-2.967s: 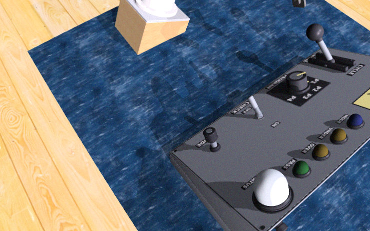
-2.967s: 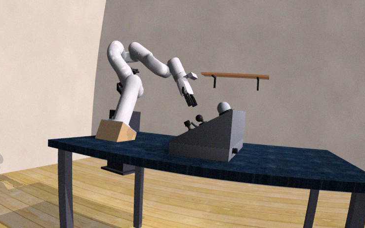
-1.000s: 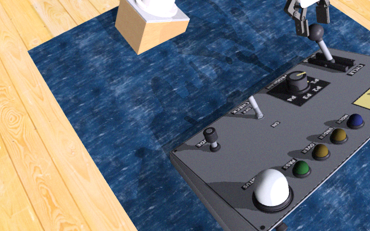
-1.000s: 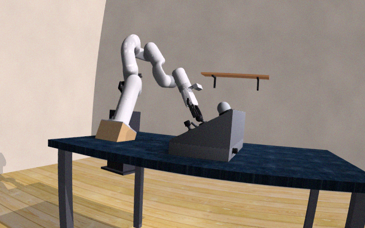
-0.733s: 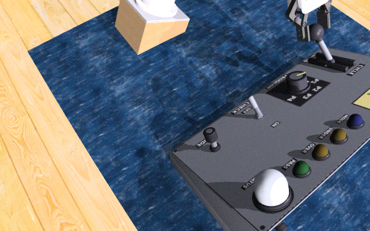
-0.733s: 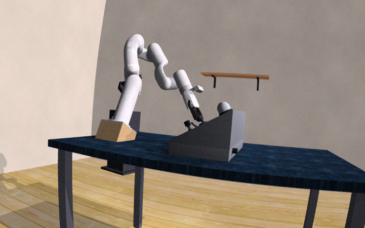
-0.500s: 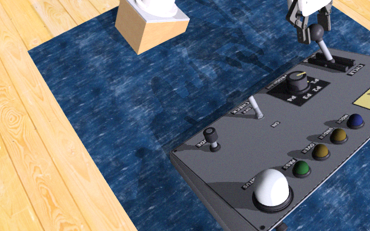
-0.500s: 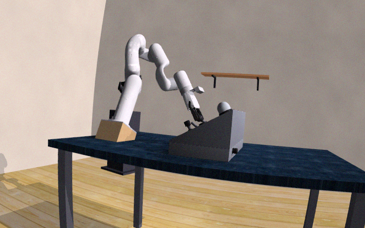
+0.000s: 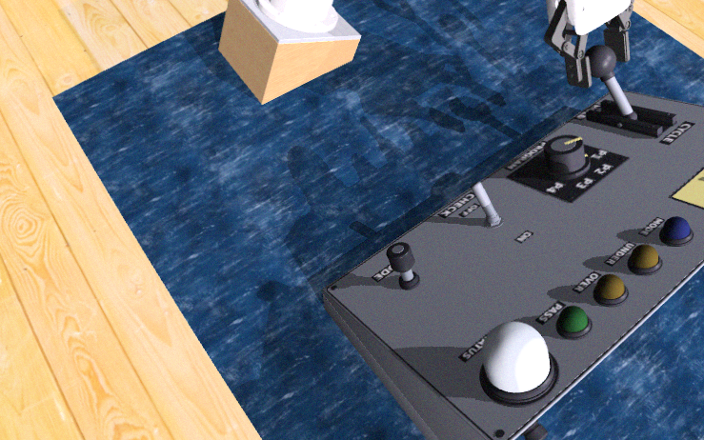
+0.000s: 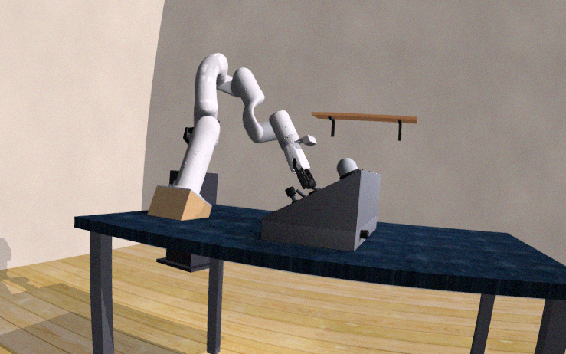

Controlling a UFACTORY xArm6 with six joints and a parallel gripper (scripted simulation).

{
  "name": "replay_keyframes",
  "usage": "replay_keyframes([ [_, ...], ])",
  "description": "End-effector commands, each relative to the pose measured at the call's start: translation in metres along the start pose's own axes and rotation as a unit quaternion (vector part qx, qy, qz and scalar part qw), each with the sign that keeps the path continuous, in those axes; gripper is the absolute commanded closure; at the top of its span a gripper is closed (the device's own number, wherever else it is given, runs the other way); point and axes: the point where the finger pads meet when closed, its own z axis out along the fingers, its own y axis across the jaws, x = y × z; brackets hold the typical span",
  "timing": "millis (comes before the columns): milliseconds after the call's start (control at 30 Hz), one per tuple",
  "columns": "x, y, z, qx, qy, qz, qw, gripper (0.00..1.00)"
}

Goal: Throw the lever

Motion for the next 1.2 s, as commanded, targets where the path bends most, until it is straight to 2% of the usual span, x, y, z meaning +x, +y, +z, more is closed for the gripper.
replay_keyframes([
  [0,0.0013,-0.0006,-0.0004,0.001,0.002,0.000,1.000,0.24],
  [1067,0.0027,-0.0012,0.0041,0.001,0.002,0.000,1.000,0.24],
  [1100,0.0027,-0.0012,0.0041,0.001,0.002,0.000,1.000,1.00],
  [1167,0.0027,-0.0012,0.0041,0.001,0.002,0.000,1.000,1.00],
])
